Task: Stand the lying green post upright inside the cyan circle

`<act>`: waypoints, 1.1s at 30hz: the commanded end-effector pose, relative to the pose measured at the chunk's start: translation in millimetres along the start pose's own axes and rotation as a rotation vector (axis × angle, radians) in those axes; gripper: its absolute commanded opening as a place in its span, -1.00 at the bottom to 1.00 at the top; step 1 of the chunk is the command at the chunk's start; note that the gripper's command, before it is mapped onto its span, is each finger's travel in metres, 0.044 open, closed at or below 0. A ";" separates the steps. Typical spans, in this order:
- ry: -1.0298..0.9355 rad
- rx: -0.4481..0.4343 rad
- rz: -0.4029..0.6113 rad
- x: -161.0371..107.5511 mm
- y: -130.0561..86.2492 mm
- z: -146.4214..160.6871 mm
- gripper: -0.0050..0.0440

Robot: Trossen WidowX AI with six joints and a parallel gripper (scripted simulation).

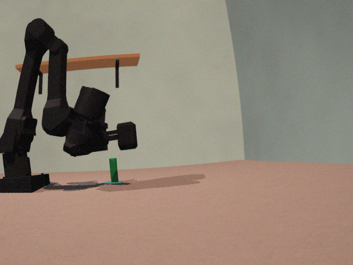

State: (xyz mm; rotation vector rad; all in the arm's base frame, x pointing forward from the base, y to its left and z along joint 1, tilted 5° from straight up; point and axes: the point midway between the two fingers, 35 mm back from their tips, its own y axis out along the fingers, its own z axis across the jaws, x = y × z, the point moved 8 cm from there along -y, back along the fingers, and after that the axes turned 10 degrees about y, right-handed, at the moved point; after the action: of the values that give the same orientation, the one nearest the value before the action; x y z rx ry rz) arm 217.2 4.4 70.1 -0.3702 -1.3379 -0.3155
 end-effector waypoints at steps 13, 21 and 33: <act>0.091 -0.023 0.016 40.3 -4.0 4.6 0.84; 0.174 -0.097 0.145 51.7 17.8 -20.6 0.84; 0.250 -0.195 0.440 75.4 55.8 -40.6 0.84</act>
State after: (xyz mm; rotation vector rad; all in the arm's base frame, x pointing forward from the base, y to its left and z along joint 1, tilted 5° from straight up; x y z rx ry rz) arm 282.5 28.5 125.4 -0.6856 -0.9830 -0.1714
